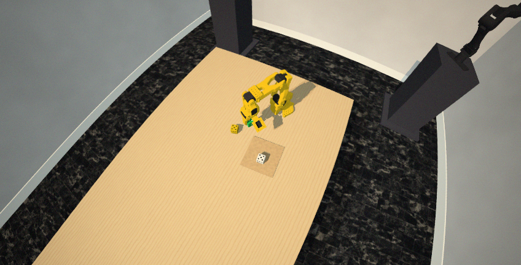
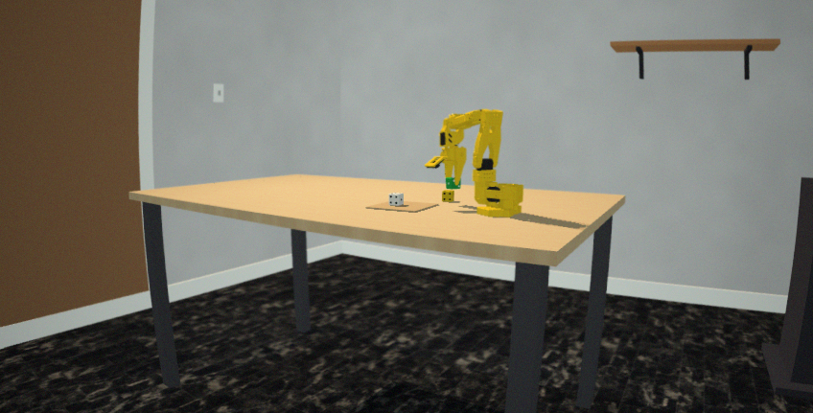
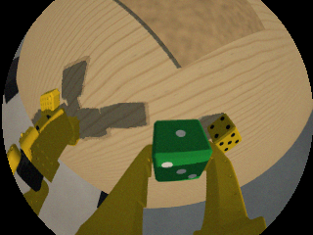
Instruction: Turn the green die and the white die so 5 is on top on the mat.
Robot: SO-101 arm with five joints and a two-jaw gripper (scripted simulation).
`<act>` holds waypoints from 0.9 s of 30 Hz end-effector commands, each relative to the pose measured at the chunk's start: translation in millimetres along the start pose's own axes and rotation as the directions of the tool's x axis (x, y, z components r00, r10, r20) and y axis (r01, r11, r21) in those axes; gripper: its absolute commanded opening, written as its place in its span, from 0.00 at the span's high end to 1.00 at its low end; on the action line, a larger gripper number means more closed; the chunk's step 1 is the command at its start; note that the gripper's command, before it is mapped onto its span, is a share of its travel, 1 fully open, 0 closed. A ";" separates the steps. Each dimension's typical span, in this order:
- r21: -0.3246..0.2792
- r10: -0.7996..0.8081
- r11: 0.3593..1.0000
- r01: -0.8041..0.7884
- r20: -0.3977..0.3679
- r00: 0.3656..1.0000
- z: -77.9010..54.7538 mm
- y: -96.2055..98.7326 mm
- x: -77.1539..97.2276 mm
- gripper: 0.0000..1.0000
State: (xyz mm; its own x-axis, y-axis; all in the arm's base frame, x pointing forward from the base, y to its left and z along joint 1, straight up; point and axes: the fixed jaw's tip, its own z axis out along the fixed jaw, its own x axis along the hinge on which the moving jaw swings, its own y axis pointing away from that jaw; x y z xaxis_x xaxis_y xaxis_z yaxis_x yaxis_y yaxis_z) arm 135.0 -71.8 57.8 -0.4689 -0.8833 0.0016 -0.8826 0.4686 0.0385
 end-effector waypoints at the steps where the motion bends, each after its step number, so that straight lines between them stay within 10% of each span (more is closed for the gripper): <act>1: 0.059 -0.029 0.998 0.029 0.000 1.000 -8.7 -5.5 -3.2 1.00; 14: 0.058 -0.254 0.966 0.254 -0.008 0.967 -6.9 1.5 -38.2 1.00; 27: 0.051 -0.632 0.773 0.632 -0.023 0.775 -2.7 34.4 -95.0 1.00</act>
State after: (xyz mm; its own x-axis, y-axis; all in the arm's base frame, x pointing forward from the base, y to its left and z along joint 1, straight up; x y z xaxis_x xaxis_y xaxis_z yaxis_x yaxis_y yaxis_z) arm 144.1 18.0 56.2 0.1386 -0.9904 0.0011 -0.9898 -0.1384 0.0339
